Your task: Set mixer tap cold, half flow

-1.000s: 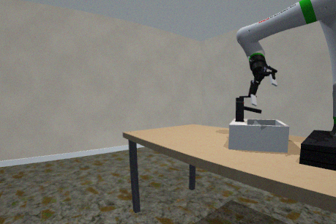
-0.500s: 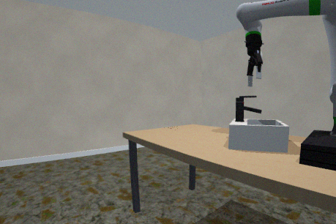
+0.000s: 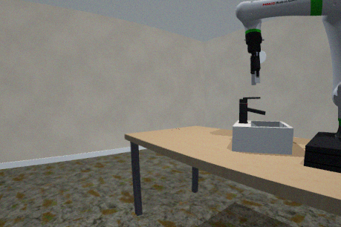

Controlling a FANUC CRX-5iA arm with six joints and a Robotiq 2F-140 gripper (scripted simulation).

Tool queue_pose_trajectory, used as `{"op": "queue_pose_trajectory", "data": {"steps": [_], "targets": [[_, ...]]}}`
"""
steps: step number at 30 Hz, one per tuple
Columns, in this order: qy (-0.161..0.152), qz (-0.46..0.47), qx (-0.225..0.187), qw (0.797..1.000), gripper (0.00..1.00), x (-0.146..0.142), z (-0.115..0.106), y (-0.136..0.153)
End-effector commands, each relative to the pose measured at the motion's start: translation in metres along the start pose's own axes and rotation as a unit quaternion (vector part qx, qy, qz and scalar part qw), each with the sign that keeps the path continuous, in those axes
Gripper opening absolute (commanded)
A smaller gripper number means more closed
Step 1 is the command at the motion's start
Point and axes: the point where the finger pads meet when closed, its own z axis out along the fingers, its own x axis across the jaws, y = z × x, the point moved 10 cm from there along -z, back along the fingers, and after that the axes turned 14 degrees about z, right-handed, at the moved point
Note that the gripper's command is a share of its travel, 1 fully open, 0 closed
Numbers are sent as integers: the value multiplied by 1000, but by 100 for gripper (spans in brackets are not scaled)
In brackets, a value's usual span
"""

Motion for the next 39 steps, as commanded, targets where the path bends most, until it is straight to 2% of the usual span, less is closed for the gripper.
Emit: {"op": "queue_pose_trajectory", "data": {"steps": [1, 36, 37, 39], "targets": [[0, 0, 0, 1000, 0, 0, 0, 0], [0, 0, 0, 1000, 0, 0, 0, 0], [0, 0, 0, 1000, 37, 0, 0, 0], [0, 0, 0, 1000, 37, 0, 0, 0]]}}
